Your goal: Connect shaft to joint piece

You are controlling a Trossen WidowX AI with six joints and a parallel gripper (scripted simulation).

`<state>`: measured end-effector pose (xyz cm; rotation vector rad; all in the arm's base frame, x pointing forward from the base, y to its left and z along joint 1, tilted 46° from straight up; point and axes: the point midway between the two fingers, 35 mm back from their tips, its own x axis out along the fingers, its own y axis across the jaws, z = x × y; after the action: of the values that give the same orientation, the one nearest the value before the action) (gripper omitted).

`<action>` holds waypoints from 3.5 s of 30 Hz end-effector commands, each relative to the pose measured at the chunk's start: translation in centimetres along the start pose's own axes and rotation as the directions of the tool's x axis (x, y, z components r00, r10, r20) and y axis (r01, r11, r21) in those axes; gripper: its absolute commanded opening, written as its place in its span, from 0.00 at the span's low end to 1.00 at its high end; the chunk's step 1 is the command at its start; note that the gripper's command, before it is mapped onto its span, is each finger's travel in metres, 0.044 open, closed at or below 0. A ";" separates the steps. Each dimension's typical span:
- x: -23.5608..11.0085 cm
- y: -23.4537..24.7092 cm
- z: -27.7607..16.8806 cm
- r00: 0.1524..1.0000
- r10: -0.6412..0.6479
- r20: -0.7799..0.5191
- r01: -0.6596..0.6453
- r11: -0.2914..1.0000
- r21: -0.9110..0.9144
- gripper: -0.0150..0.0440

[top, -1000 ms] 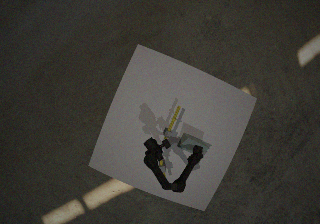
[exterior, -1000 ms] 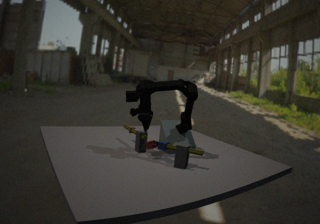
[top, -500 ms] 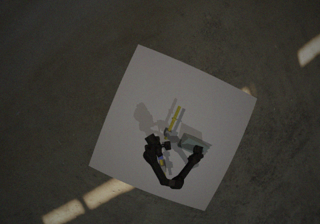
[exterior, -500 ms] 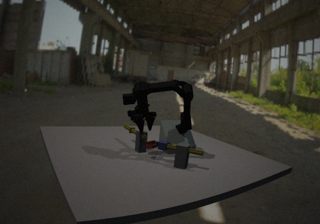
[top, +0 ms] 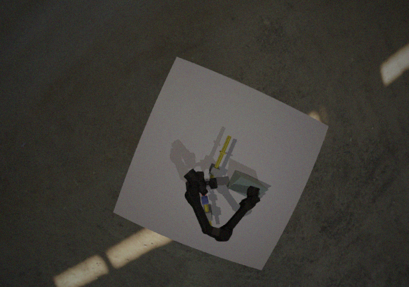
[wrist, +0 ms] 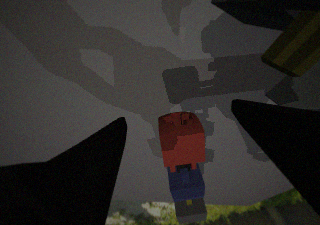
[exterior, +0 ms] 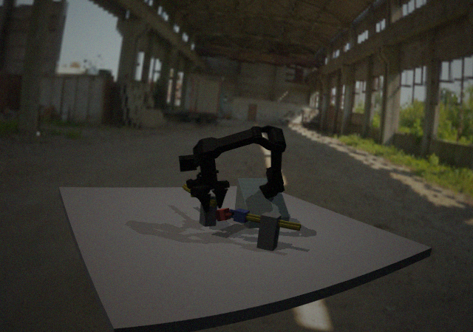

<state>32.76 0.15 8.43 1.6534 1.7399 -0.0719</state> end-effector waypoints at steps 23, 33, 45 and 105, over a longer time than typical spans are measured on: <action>4.0 -0.1 -2.5 1.000 0.002 -0.013 -0.002 1.000 0.015 1.00; 5.6 -0.1 -2.6 1.000 0.003 -0.015 -0.002 1.000 0.015 1.00; 5.7 -0.1 -2.6 1.000 0.003 -0.015 -0.002 1.000 0.015 0.56; 5.7 -0.1 -2.6 1.000 0.003 -0.015 -0.002 1.000 0.015 0.56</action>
<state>32.00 6.28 7.27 1.6652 1.7514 -0.0688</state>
